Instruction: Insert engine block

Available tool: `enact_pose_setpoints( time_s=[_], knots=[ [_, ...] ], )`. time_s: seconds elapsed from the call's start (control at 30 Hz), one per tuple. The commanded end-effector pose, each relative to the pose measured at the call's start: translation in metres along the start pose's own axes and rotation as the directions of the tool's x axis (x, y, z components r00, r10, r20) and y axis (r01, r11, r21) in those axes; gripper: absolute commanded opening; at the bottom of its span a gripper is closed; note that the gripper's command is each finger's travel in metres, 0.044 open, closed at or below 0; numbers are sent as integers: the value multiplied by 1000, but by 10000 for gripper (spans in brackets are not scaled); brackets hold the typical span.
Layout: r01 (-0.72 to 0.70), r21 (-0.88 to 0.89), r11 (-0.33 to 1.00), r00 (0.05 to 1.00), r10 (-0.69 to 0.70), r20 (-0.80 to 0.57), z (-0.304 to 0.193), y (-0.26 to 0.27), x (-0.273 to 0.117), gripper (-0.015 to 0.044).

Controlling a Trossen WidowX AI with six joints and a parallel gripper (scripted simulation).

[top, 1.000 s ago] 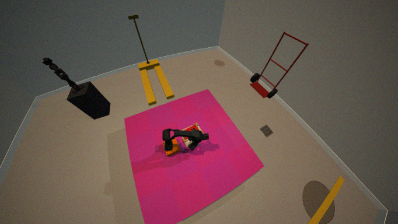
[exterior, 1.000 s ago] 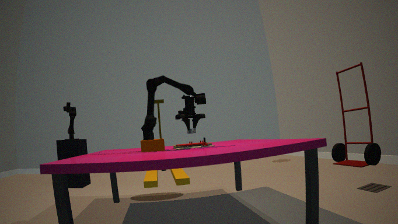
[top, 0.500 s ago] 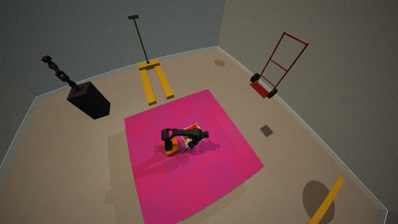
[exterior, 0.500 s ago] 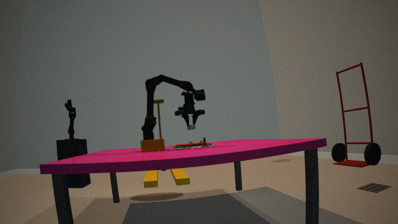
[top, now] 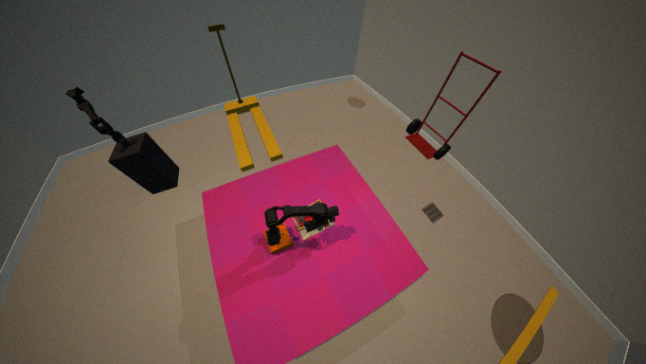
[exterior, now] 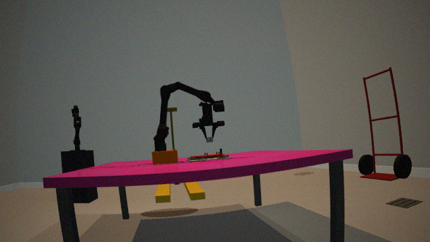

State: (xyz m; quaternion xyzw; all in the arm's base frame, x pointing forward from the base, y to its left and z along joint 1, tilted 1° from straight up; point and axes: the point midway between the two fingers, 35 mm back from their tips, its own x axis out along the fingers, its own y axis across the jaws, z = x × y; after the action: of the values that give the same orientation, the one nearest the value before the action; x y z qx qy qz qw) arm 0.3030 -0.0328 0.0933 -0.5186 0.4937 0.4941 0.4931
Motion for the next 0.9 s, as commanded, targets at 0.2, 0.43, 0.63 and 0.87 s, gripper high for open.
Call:
enact_pose_setpoints(
  time_s=[0.2,0.43,0.63,0.87],
  knots=[
    [6,250,968,1000,-7,1,26,-12,9,0],
    [5,421,907,1000,-7,3,45,-18,16,0],
    [3,556,831,1000,-7,4,62,-22,23,0],
    [0,697,717,1000,-7,6,83,-25,31,0]
  ],
)
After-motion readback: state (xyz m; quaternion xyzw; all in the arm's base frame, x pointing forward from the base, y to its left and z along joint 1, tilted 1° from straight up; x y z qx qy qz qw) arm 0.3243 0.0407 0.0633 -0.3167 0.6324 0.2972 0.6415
